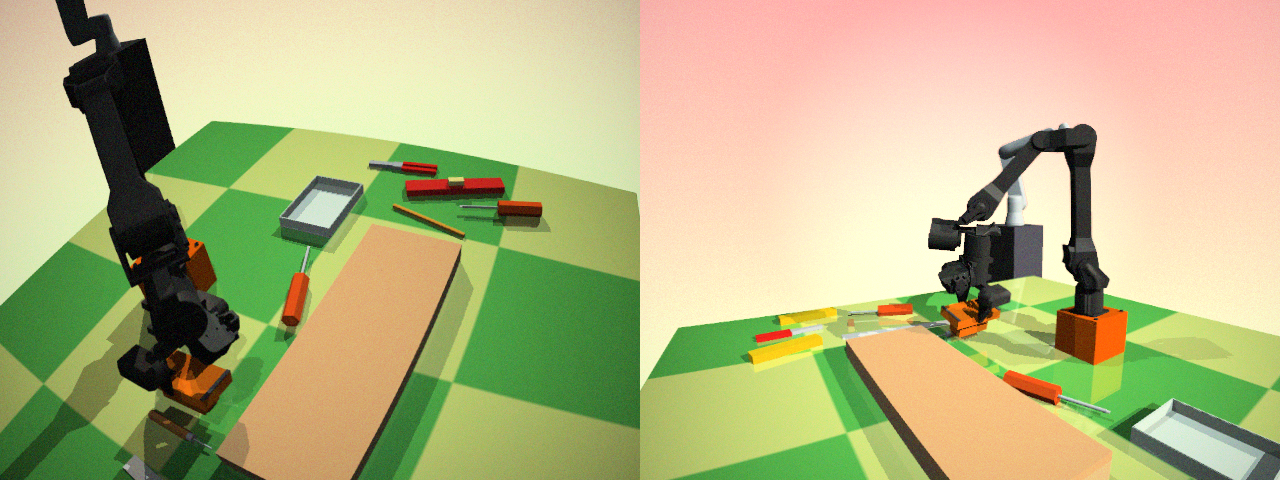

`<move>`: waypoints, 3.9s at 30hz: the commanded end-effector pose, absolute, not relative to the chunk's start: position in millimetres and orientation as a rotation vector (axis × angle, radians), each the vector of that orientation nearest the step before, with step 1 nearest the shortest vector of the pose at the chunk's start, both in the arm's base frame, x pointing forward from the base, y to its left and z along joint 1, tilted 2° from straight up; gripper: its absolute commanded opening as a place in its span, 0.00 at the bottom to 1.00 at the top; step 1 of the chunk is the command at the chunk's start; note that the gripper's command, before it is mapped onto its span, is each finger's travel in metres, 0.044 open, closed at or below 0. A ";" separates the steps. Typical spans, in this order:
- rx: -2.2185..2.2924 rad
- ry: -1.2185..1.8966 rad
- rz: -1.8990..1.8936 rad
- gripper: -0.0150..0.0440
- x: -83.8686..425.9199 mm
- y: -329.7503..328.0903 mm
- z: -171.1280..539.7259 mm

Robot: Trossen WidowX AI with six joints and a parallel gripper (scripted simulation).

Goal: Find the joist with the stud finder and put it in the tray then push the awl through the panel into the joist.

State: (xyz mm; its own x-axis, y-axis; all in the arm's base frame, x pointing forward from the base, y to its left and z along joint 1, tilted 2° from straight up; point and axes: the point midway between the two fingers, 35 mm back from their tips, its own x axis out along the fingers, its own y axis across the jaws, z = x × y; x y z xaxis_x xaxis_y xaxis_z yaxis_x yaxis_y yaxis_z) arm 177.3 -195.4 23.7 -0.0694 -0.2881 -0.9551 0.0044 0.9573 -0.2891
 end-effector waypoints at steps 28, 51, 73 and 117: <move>-0.404 1.602 -0.445 0.25 176.8 -188.4 19.3; -0.530 1.570 -0.586 0.25 177.1 -184.8 15.6; -0.671 1.517 -0.741 0.25 176.7 -180.0 12.5; -0.675 1.495 -0.751 0.43 182.7 -180.4 -14.7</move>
State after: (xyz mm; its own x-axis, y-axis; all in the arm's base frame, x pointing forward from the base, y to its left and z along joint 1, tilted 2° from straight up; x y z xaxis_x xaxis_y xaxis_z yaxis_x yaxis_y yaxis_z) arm 182.8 -180.2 -15.3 -0.0576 -0.7856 -0.6161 0.0230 0.6159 -0.7875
